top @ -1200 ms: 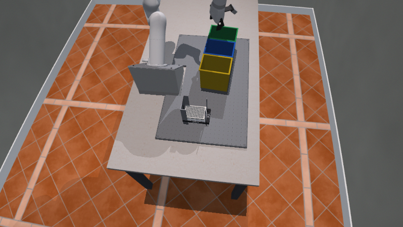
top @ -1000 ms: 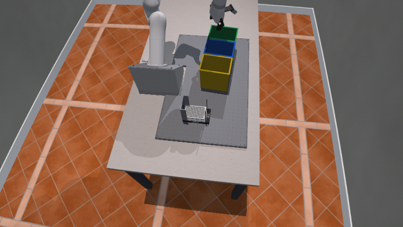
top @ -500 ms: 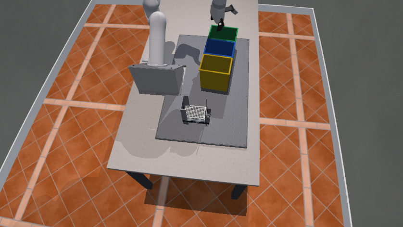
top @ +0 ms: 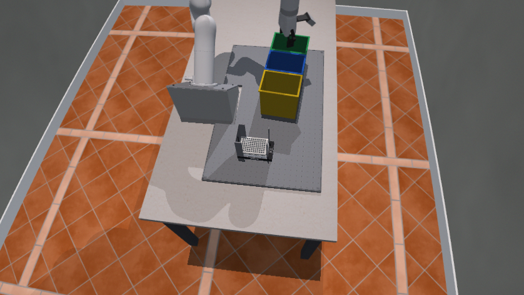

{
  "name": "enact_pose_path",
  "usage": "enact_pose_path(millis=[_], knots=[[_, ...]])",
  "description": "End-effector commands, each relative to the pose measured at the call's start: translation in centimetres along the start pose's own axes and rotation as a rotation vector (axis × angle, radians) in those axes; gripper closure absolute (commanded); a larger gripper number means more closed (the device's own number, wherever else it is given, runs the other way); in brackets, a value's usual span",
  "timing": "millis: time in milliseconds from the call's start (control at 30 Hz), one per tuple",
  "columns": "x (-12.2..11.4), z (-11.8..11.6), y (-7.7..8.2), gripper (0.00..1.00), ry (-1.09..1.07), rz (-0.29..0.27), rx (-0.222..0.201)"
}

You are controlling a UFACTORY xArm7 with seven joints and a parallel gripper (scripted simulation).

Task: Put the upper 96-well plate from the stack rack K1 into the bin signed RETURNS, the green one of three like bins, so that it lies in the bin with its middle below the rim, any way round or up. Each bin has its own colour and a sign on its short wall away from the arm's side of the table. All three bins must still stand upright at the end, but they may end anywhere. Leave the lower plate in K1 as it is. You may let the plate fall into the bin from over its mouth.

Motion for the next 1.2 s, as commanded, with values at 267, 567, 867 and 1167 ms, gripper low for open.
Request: enact_pose_path(millis=[267,567,867,1167], knots=[[0.7,5.1,1.2,0.00,-0.042,0.015,-0.034],[0.7,8.5,1.9,0.00,-0.081,0.023,-0.062],[0.3,12.8,2.7,0.00,-0.121,0.028,-0.085],[-0.4,16.2,3.2,0.00,-0.160,0.031,-0.104]])
Point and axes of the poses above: the point where the finger pads meet when closed, its own y axis back along the fingers, its own z axis across the jaws, x = y × z, the point moved 2 cm from there along y, back along the fingers, and after that the axes turned 15 degrees about -y, right-handed, at the moved point
